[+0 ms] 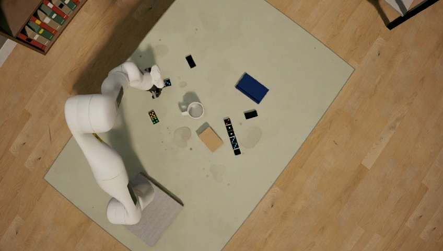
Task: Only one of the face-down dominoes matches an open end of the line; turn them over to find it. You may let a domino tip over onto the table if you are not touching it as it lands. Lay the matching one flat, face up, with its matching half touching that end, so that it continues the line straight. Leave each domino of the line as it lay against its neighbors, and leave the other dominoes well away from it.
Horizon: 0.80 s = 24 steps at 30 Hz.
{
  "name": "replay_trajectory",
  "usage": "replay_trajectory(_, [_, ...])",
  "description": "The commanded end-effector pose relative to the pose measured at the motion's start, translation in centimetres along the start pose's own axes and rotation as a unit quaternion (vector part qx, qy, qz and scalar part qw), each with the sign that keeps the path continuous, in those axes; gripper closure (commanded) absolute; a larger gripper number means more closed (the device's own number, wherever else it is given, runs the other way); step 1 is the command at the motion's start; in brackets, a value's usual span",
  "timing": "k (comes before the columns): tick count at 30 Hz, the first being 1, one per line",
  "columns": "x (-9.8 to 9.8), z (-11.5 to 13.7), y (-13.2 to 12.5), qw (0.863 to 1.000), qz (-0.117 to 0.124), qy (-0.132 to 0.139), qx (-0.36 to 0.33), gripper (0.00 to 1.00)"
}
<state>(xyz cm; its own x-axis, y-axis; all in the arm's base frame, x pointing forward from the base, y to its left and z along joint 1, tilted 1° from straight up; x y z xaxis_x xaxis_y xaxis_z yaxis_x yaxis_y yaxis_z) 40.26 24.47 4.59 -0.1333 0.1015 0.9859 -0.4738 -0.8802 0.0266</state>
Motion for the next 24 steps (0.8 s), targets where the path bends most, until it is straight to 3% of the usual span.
replay_trajectory(1, [-0.09,0.01,0.10,1.000,-0.001,0.000,0.000,0.65])
replay_trajectory(15, [-0.09,0.01,0.10,1.000,-0.001,0.000,0.000,0.65])
replay_trajectory(16, [-0.09,0.01,0.10,1.000,-0.001,0.000,0.000,0.51])
replay_trajectory(24, [-0.09,0.01,0.10,1.000,-0.001,0.000,0.000,0.51])
Point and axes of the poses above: the point where the finger pads meet when closed, its own x axis back along the fingers, its own y axis across the jaws, z = x × y, the point moved 6 cm from there along x, back along the fingers, and after that the axes turned 8 degrees about x, right-handed, at the moved point
